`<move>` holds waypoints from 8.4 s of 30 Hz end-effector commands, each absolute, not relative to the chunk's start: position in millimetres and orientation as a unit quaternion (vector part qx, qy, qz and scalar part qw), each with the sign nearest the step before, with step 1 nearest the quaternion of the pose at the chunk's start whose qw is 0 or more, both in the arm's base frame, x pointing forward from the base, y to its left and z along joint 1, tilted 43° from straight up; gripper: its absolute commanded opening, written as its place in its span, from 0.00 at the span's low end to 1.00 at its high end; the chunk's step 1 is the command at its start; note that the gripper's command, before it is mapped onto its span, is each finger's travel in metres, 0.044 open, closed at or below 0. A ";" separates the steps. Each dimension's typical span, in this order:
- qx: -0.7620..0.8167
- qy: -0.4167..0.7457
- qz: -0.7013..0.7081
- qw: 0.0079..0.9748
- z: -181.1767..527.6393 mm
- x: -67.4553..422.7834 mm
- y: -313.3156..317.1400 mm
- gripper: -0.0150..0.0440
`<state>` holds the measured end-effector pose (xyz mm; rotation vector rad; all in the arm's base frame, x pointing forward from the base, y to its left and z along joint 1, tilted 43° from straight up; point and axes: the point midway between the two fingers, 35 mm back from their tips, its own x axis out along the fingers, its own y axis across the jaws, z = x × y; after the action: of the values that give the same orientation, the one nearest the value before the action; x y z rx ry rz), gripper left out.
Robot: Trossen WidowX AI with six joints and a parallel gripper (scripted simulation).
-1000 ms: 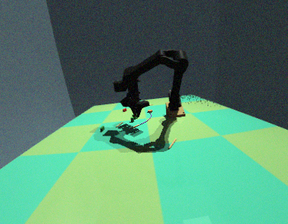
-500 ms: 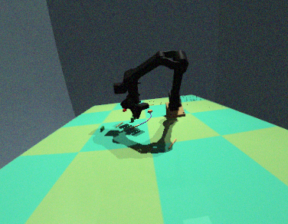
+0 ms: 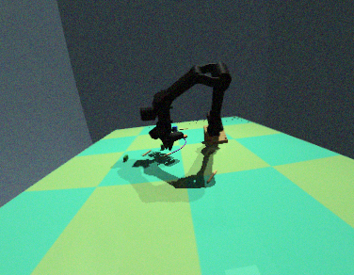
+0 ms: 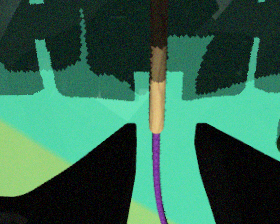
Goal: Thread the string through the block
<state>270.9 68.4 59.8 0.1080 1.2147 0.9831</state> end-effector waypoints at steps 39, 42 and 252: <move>0.050 0.548 0.444 0.708 50.2 269.5 77.9 0.25; 0.049 0.548 0.444 0.708 52.8 269.8 75.2 0.25; 0.486 0.196 -0.740 -0.421 -46.0 233.0 -95.7 0.25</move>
<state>229.0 -92.9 -43.5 -1.1446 -0.4034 1.8585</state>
